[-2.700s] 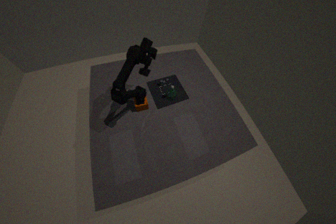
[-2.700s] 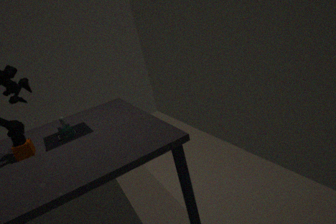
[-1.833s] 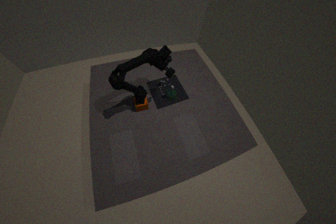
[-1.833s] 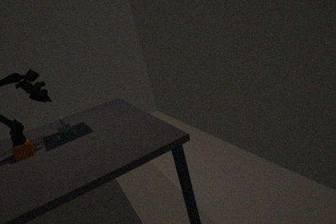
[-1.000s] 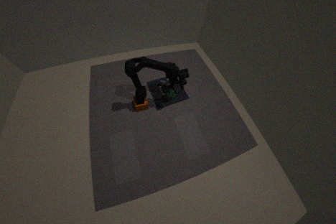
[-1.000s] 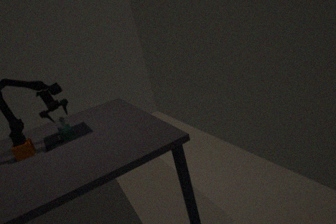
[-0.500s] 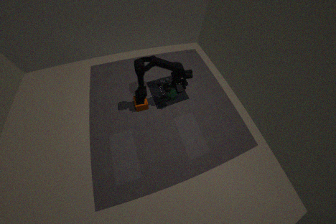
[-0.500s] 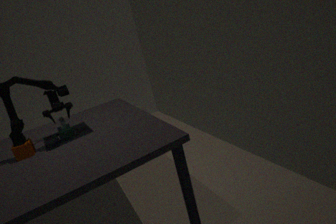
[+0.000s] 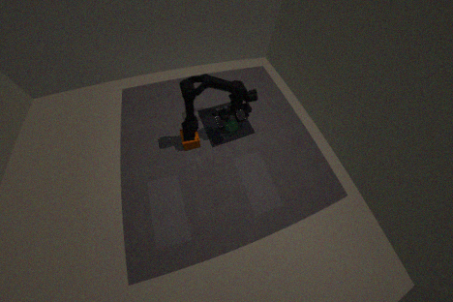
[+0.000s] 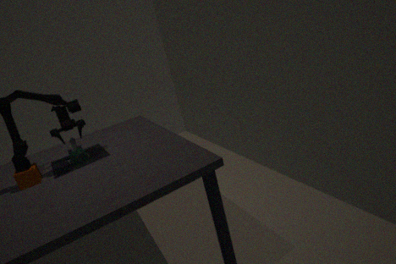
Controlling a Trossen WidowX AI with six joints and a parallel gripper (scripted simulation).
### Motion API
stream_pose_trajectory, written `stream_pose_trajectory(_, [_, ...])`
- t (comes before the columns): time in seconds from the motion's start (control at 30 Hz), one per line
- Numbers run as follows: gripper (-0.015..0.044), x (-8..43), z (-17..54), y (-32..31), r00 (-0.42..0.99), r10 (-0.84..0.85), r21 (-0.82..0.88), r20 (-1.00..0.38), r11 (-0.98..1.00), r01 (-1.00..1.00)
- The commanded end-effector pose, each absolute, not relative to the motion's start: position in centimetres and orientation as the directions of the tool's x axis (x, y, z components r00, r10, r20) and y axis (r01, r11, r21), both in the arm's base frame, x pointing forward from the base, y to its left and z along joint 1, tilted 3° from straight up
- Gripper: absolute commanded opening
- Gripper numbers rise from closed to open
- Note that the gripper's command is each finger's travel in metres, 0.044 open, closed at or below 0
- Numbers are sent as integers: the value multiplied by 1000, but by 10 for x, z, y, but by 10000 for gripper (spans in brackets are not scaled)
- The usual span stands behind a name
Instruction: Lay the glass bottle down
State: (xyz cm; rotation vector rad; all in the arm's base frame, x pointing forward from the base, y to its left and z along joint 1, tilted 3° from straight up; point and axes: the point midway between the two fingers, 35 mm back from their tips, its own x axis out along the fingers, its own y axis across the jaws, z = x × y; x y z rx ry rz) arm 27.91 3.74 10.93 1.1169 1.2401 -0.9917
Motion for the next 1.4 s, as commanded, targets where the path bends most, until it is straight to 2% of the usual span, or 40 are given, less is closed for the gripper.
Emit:
stream_pose_trajectory(0.0, [440, 277, 109, 42, 85, 20, 87, -996, 190, 978])
stream_pose_trajectory(0.27, [440, 274, 109, 53, 85, 21, 87, -996, 189, 978])
stream_pose_trajectory(0.67, [125, 274, 109, 53, 85, 21, 87, -996, 189, 978])
stream_pose_trajectory(1.37, [118, 274, 109, 53, 85, 21, 87, -996, 189, 978])
